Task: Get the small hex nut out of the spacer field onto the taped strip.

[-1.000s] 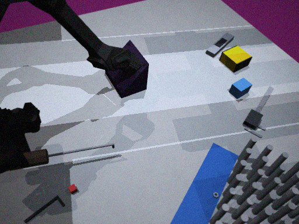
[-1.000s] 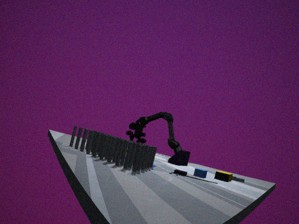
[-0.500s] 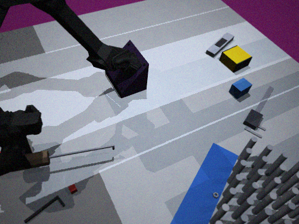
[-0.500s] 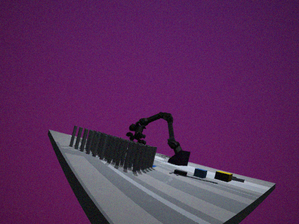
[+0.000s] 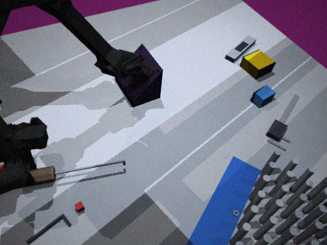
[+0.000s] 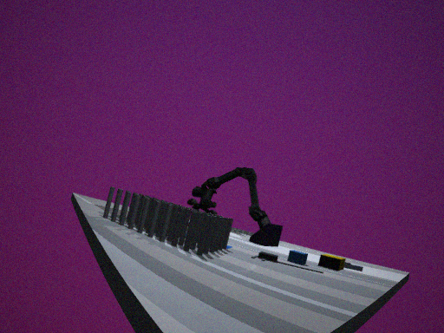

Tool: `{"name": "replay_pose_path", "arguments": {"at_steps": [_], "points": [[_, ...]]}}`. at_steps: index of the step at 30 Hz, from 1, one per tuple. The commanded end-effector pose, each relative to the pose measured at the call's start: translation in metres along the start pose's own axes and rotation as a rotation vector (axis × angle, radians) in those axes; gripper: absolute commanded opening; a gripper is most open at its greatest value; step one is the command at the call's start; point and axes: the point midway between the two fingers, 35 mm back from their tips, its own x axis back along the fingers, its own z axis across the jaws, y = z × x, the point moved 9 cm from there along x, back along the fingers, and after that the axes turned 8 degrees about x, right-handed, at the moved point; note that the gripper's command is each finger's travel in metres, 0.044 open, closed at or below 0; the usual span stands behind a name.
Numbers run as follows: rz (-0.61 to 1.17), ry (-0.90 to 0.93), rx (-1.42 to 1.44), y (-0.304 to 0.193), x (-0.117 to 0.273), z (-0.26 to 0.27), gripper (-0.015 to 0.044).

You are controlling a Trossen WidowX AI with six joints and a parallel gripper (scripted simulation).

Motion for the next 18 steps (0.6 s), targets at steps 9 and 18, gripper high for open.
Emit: {"name": "replay_pose_path", "arguments": {"at_steps": [9,18], "points": [[-0.002,-0.006,0.005,-0.0001,-0.0086,0.0053,0.0000],[0.001,0.000,0.000,-0.0005,-0.0071,0.0047,0.0210]]}}
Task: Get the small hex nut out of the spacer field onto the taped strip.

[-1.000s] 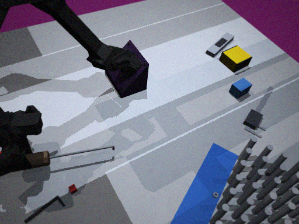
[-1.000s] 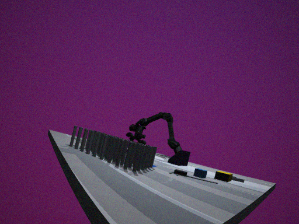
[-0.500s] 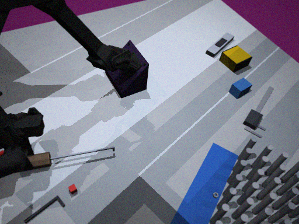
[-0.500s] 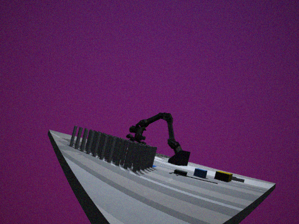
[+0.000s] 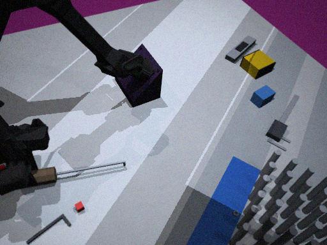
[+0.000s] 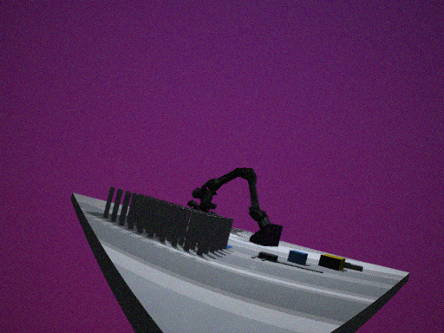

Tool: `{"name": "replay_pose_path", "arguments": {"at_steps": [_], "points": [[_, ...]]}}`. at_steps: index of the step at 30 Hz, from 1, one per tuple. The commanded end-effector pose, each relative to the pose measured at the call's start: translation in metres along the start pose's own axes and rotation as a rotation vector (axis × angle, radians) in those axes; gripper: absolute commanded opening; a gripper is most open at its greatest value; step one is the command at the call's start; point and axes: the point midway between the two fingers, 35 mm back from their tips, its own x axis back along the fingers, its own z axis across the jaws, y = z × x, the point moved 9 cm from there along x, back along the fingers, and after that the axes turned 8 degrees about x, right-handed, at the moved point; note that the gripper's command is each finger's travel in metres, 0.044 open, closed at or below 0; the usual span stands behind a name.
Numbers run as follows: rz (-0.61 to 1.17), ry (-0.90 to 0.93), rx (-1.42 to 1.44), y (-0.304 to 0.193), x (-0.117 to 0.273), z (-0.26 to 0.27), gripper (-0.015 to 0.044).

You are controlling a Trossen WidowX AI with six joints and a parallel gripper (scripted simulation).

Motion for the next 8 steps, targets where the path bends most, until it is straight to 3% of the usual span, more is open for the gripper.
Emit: {"name": "replay_pose_path", "arguments": {"at_steps": [1,8], "points": [[0.001,0.000,0.000,0.0000,0.0005,-0.0002,0.0236],[0.001,0.000,0.000,0.0000,0.0005,-0.0002,0.0420]]}}
